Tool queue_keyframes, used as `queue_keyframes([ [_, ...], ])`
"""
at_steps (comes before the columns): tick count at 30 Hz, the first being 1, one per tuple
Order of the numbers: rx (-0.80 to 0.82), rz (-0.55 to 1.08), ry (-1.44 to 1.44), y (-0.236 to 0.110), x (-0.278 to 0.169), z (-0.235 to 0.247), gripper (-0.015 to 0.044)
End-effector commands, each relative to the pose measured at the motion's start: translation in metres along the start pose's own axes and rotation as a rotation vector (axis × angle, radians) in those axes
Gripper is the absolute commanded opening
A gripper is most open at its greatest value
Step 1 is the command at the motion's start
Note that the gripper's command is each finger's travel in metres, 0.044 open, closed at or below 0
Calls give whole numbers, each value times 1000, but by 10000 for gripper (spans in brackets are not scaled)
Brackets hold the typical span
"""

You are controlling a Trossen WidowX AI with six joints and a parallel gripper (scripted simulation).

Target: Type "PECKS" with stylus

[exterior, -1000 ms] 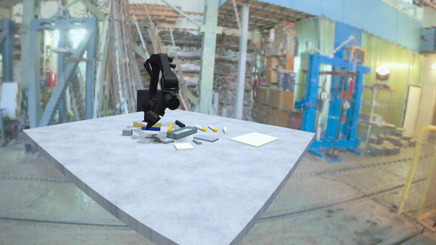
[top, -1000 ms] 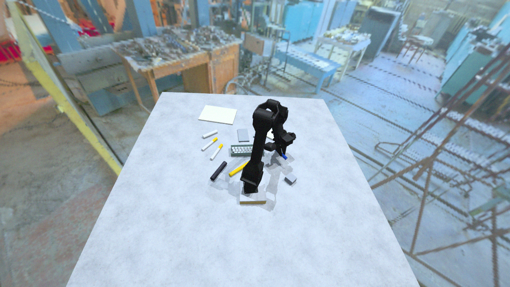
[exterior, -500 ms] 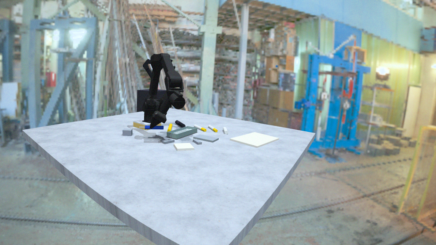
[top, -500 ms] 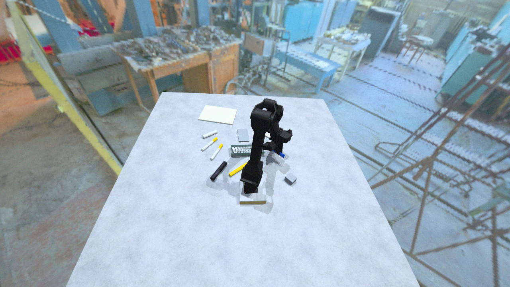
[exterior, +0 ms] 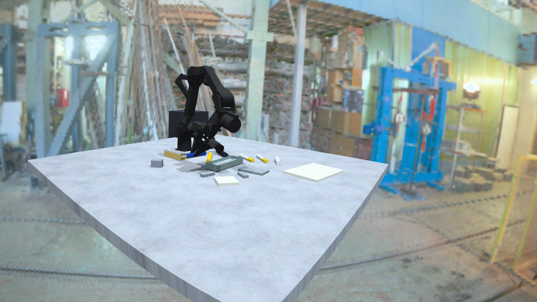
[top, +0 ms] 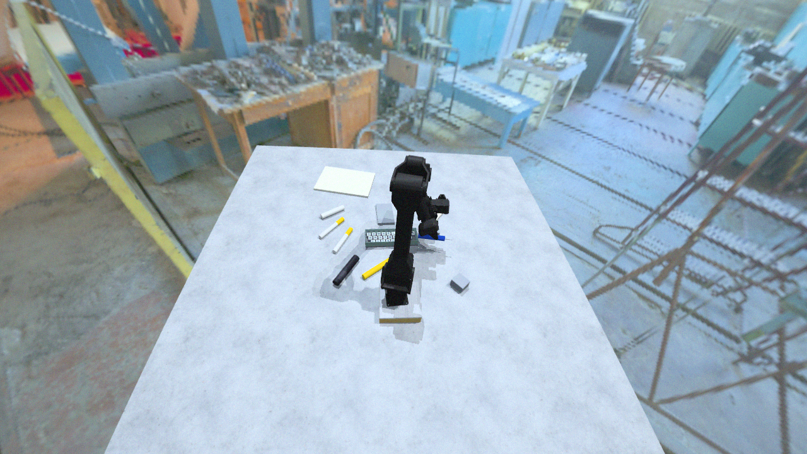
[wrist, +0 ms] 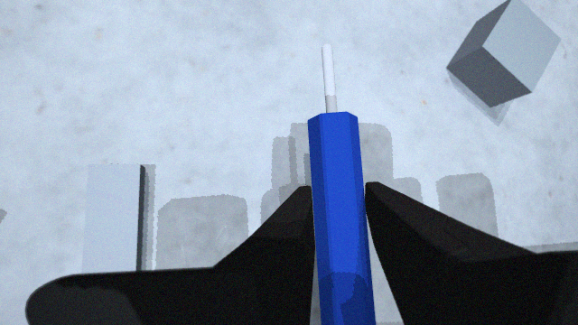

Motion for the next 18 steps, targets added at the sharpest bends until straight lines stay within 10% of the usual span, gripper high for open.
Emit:
queue_keyframes([
  [1, 31, -45, -202, -6, -8, -1, 0],
  [18, 102, -232, -926, -32, -39, -7, 0],
])
Point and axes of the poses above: the point midway between the two fingers, 35 mm back from their tips, its own y axis out along the fingers, its own z axis across the jaws, x = y × z, the point moved 5 cm from there along -y, back along the fingers, and after that the axes turned 12 degrees about y, right-handed, at the moved point
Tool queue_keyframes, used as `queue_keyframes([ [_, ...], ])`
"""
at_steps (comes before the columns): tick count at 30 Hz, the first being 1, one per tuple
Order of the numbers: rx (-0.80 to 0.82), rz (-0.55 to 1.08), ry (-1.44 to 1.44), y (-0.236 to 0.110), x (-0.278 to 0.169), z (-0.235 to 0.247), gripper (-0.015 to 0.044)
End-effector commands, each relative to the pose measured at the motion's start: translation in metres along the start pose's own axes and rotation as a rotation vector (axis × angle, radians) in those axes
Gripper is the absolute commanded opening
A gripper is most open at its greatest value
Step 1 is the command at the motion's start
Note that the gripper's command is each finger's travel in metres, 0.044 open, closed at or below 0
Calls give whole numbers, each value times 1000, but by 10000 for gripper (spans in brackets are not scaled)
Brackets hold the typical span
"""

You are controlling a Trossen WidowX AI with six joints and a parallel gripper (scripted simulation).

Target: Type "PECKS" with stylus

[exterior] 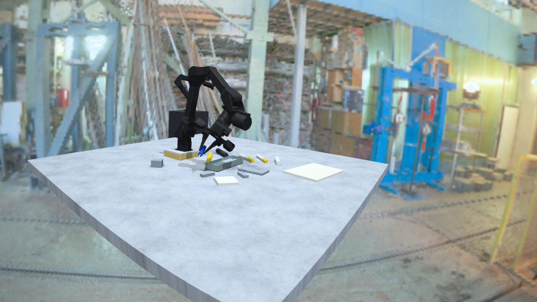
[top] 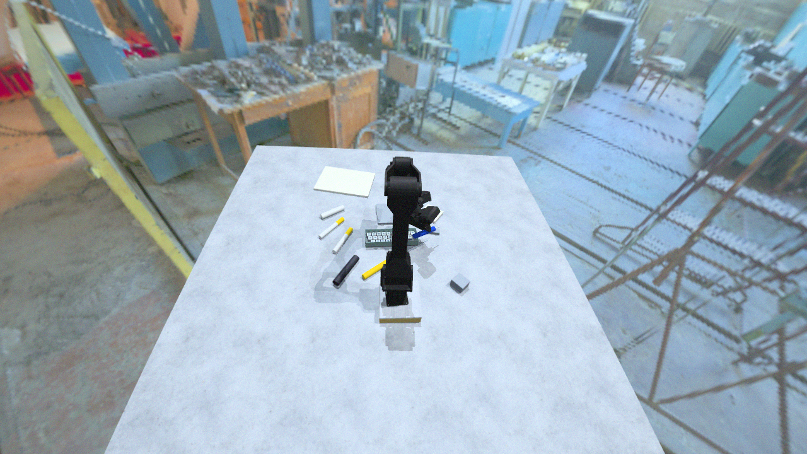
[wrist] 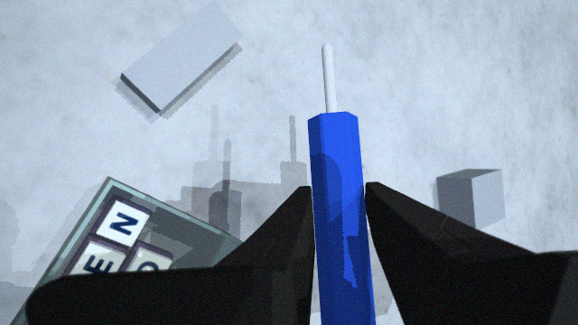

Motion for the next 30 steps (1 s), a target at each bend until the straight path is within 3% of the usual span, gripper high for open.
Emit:
queue_keyframes([
  [1, 3, -56, -198, -7, -6, 4, 0],
  [30, -130, -407, -1393, -57, -50, 23, 0],
])
Point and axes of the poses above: the point midway between the two fingers, 35 mm back from their tips, its own y axis out along the fingers, its own z axis across the jaws, x = y × z, the point moved 5 cm from there along -y, back along the fingers, and after that the axes turned 12 degrees about y, right-handed, at the moved point
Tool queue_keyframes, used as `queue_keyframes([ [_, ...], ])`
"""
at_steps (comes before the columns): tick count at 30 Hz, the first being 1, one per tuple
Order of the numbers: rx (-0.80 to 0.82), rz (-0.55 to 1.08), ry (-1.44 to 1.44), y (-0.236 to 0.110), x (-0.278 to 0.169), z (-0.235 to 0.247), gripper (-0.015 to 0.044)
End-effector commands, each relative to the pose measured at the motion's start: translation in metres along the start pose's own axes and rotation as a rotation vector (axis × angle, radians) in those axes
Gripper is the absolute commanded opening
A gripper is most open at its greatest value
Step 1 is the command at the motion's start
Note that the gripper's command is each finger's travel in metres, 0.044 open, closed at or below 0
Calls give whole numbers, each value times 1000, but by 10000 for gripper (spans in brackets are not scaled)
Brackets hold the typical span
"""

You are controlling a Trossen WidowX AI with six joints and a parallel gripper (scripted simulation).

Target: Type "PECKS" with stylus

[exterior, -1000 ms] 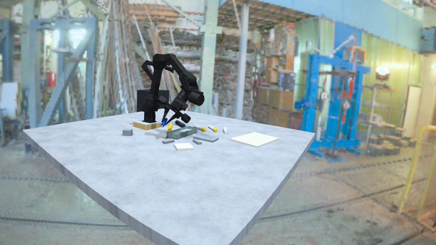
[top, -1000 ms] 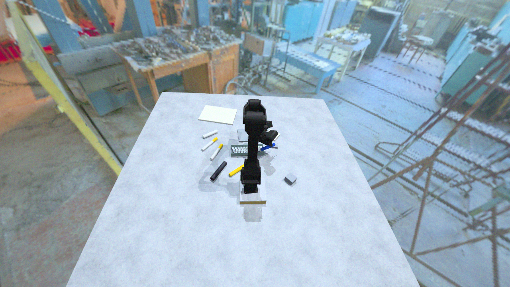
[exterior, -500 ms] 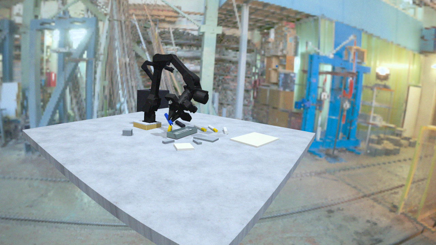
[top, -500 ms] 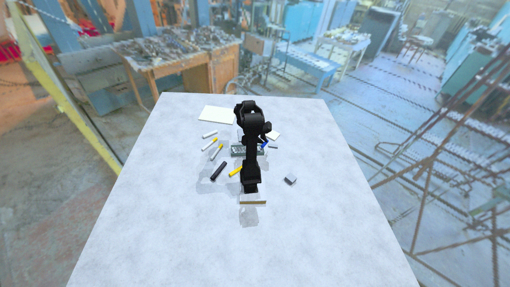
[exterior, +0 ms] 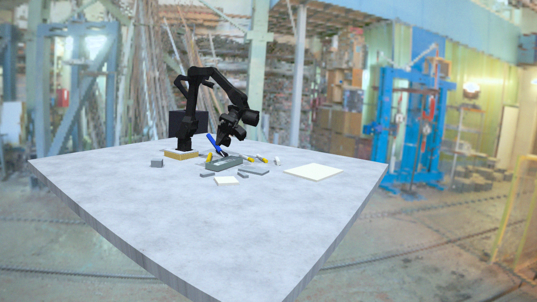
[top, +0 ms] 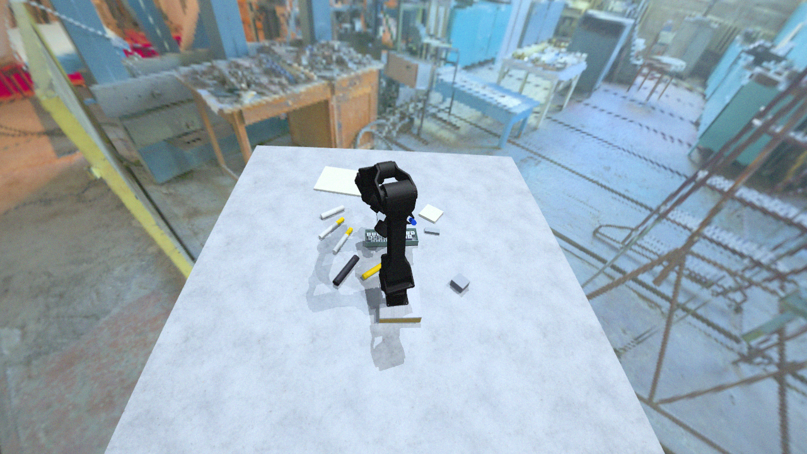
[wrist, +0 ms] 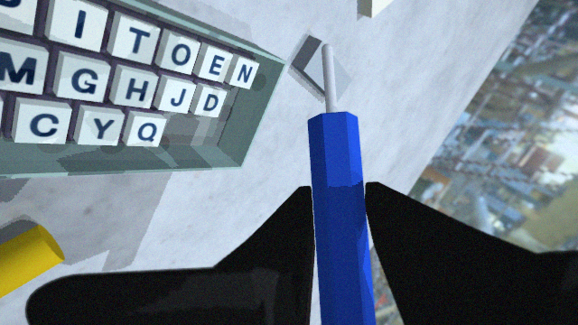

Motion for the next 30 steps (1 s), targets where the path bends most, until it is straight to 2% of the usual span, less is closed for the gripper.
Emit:
queue_keyframes([
  [1, -45, -37, -192, -9, 0, 5, 0],
  [16, -214, -124, -796, -39, 2, 24, 0],
  [30, -421, -139, -1332, -66, -1, 41, 0],
])
Point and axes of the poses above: the point midway between the two fingers, 35 mm back from their tips, its own y axis out along the fingers, its own z axis across the jaws, x = y × z, the point moved 5 cm from there along -y, back along the fingers, and after that the axes turned 12 degrees about y, right-handed, at the moved point
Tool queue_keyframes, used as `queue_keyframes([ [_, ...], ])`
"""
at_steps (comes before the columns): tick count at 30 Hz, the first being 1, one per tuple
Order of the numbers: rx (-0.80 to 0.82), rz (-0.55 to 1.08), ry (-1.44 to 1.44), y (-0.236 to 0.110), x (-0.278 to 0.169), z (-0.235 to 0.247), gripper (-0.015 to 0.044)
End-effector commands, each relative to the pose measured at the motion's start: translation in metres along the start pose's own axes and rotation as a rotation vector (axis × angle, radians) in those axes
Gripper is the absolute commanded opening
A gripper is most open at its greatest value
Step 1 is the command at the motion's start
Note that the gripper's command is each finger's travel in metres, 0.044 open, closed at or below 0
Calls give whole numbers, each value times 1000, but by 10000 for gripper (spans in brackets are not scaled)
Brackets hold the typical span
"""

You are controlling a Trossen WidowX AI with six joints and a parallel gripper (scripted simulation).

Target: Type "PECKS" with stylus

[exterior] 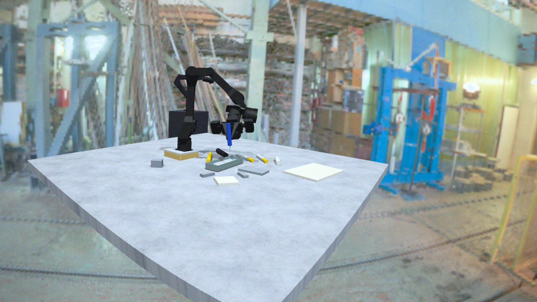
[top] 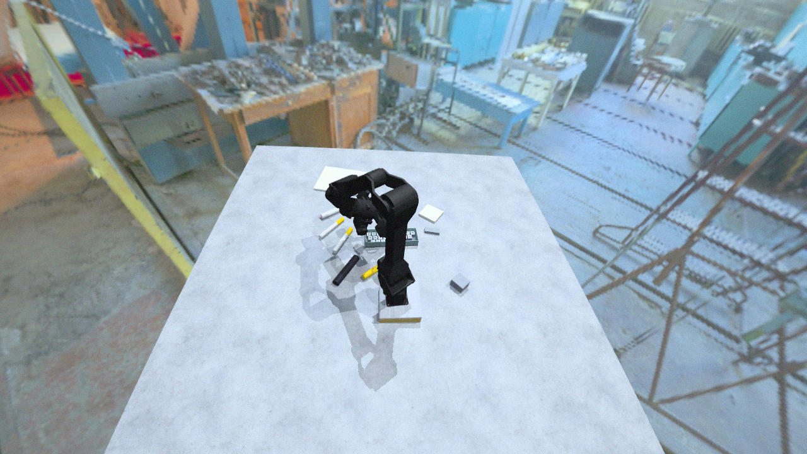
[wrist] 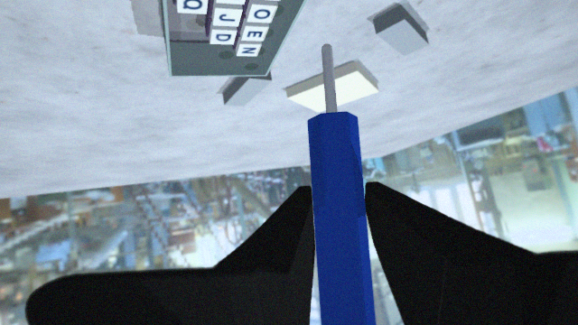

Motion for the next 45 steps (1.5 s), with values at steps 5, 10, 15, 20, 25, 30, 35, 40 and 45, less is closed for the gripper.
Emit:
queue_keyframes([
  [5, -53, 15, -165, -8, 3, 1, 0],
  [10, -53, 15, -165, -8, 4, 1, 0],
  [15, -53, 15, -166, 2, 19, 6, 0],
  [20, -53, 15, -166, 10, 31, 11, 0],
  [25, -53, 15, -166, 12, 33, 12, 53],
  [30, -53, 15, -166, 12, 33, 12, 81],
  [35, -53, 15, -166, 13, 34, 12, 81],
  [40, -53, 15, -166, 14, 36, 13, 81],
  [45, -53, 15, -166, 16, 39, 14, 81],
])
Point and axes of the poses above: the point midway between the two fingers, 35 mm back from their tips, its own y axis out along the fingers, its own z axis across the jaws, x = y × z, the point moved 5 cm from there along -y, back along the fingers, and after that the axes turned 12 degrees about y, right-handed, at the moved point
